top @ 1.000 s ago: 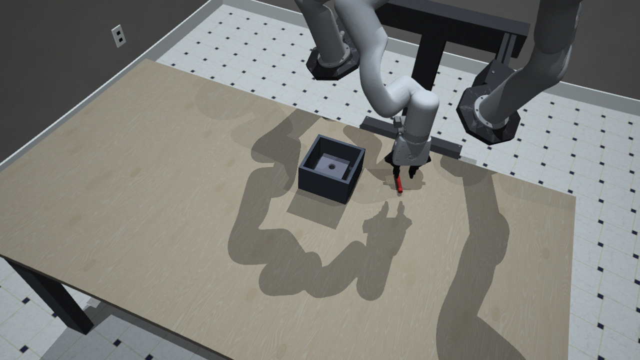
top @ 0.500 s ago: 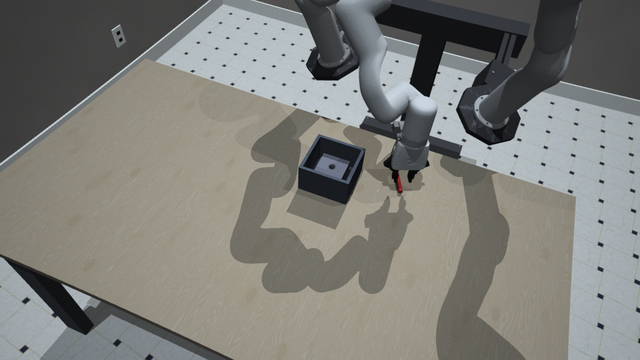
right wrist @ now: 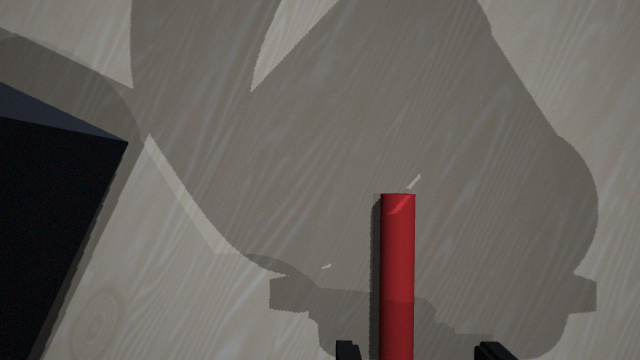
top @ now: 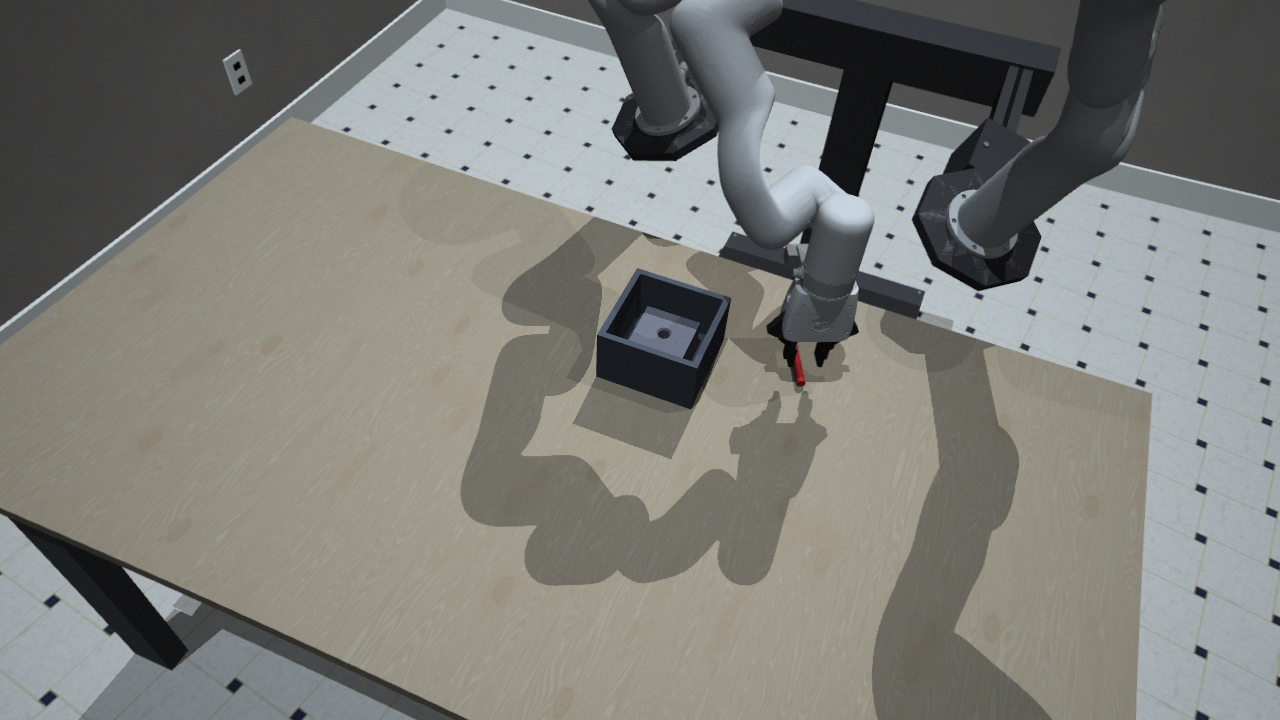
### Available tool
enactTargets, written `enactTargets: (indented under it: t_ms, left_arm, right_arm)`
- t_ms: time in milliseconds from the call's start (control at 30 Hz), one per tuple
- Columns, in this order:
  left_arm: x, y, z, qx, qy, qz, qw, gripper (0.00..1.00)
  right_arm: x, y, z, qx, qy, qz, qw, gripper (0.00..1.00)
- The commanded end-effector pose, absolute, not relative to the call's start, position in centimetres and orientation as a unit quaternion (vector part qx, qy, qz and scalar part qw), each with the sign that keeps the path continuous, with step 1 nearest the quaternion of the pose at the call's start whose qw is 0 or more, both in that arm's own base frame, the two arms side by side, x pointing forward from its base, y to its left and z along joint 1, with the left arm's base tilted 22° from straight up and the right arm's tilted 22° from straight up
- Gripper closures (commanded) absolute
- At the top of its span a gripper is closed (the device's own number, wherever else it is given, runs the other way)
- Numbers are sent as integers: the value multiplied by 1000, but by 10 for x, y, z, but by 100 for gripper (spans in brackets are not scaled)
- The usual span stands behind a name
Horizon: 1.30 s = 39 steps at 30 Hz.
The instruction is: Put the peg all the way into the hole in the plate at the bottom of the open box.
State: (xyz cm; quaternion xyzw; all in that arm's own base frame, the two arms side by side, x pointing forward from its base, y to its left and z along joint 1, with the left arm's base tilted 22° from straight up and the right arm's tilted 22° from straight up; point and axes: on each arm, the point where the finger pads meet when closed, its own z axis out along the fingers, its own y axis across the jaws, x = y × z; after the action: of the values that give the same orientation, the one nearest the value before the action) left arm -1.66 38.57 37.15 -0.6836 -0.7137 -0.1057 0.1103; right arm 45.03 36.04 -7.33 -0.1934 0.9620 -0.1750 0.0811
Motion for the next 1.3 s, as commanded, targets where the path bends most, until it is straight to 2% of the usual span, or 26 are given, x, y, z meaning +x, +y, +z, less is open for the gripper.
enactTargets:
  t_ms: [0, 333, 700, 1000, 1267]
  left_arm:
    - [-17, 386, 372, -683, -714, -106, 111, 0]
    - [-17, 386, 372, -683, -714, -106, 111, 0]
    - [-17, 386, 372, -683, -714, -106, 111, 0]
    - [-17, 386, 372, -683, -714, -106, 111, 0]
    - [-17, 386, 372, -683, -714, -106, 111, 0]
  right_arm:
    - [451, 362, -72, -194, 962, -174, 83, 56]
    - [452, 361, -72, -191, 963, -177, 71, 56]
    - [451, 362, -72, -171, 965, -196, -33, 56]
    - [451, 362, -72, -162, 962, -204, -78, 56]
    - [451, 362, -72, -160, 962, -205, -86, 56]
